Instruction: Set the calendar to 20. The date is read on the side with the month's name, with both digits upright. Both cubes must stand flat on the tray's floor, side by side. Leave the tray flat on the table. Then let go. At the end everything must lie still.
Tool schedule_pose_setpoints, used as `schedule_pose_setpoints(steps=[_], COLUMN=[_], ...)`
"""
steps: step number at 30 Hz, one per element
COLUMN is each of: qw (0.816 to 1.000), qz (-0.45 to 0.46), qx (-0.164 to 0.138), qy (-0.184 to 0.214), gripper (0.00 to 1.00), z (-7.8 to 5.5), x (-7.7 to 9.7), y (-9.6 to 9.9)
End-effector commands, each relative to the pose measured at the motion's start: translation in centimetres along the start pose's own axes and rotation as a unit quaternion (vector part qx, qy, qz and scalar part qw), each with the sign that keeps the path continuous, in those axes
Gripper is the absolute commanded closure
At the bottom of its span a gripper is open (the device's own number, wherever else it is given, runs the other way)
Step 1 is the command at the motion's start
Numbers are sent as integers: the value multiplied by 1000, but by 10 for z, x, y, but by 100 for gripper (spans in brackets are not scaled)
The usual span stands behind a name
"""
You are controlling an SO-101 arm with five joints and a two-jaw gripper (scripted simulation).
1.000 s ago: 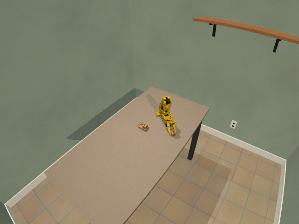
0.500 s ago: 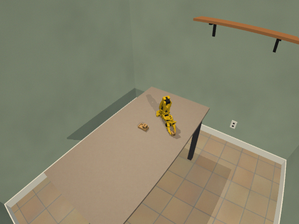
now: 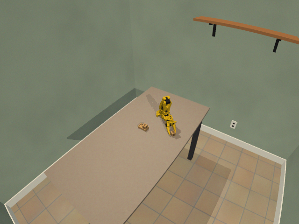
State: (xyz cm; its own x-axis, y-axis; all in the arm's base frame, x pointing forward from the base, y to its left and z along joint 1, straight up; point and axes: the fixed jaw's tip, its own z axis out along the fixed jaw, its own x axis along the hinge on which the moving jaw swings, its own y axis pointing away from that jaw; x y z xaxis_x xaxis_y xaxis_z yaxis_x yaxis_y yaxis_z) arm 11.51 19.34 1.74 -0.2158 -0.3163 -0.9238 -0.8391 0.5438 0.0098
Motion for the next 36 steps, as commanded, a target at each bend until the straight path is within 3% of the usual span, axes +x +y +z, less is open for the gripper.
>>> schedule_pose_setpoints(steps=[1, 10, 21, 36], qw=[1000, 1000, 1000, 1000], qz=[-3, -3, -3, -3], qx=[5, 5, 5, 5], qy=[-16, -16, -16, -16], gripper=[72, 65, 64, 64], z=[1, 1, 1, -6], x=[-6, -6, -7, -39], y=[-3, -3, -3, -2])
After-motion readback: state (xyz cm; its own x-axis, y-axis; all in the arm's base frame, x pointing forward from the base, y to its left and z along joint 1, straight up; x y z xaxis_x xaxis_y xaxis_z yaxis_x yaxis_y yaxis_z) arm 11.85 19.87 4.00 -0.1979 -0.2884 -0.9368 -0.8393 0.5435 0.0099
